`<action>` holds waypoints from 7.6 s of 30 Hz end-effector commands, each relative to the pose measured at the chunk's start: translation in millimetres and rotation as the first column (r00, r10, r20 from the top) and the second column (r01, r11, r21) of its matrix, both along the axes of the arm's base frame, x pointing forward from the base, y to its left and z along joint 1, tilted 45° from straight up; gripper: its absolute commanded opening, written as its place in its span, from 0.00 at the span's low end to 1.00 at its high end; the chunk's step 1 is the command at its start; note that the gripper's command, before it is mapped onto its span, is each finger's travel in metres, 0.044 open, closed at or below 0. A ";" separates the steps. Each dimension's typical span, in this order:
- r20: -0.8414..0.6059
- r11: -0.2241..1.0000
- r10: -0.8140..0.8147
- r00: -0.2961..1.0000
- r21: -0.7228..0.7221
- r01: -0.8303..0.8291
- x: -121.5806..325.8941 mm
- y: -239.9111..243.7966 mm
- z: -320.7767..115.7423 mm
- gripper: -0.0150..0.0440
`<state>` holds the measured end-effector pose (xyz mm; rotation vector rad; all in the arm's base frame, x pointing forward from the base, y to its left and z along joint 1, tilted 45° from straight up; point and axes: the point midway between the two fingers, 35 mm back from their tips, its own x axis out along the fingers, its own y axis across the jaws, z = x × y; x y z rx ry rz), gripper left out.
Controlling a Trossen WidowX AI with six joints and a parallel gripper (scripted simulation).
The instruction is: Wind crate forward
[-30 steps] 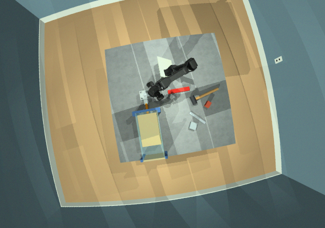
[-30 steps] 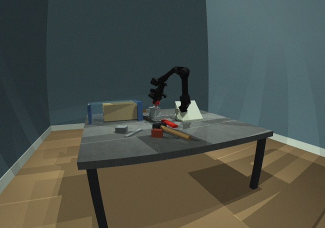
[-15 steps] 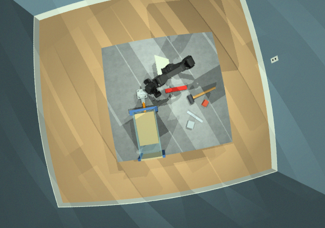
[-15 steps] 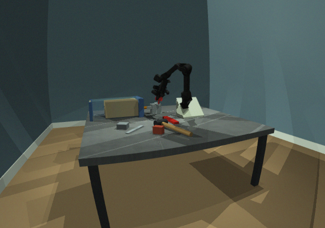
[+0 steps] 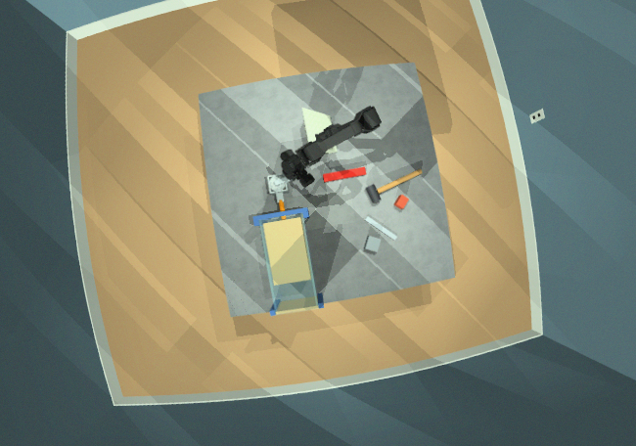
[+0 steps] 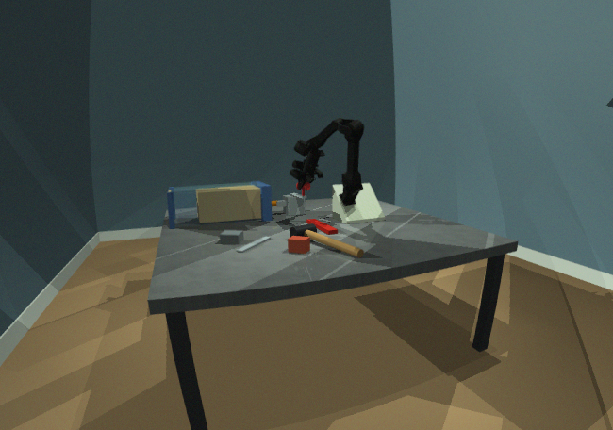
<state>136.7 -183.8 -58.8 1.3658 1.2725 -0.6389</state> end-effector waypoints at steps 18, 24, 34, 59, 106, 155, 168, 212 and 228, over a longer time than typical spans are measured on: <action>-0.041 1.000 -0.001 0.999 -0.004 0.000 -32.4 -1.5 -10.0 0.25; -0.042 1.000 -0.001 0.999 -0.004 0.000 -38.6 -3.3 -12.4 0.25; -0.043 1.000 -0.001 0.999 -0.005 0.000 -48.4 -6.9 -17.1 0.25; -0.045 1.000 -0.001 0.999 -0.007 0.000 -69.9 -19.5 -31.5 0.25; -0.047 1.000 -0.001 0.999 -0.011 0.000 -92.5 -53.1 -64.9 0.25; -0.045 1.000 -0.001 0.999 -0.017 0.000 -79.2 -105.8 -109.8 0.25; -0.045 1.000 -0.001 0.999 -0.018 0.000 -70.4 -115.4 -117.1 0.25; -0.040 1.000 -0.001 0.999 -0.020 0.000 -29.7 -139.6 -132.7 0.25; -0.064 1.000 -0.001 0.998 -0.023 0.000 -31.8 -141.8 -131.1 0.48</action>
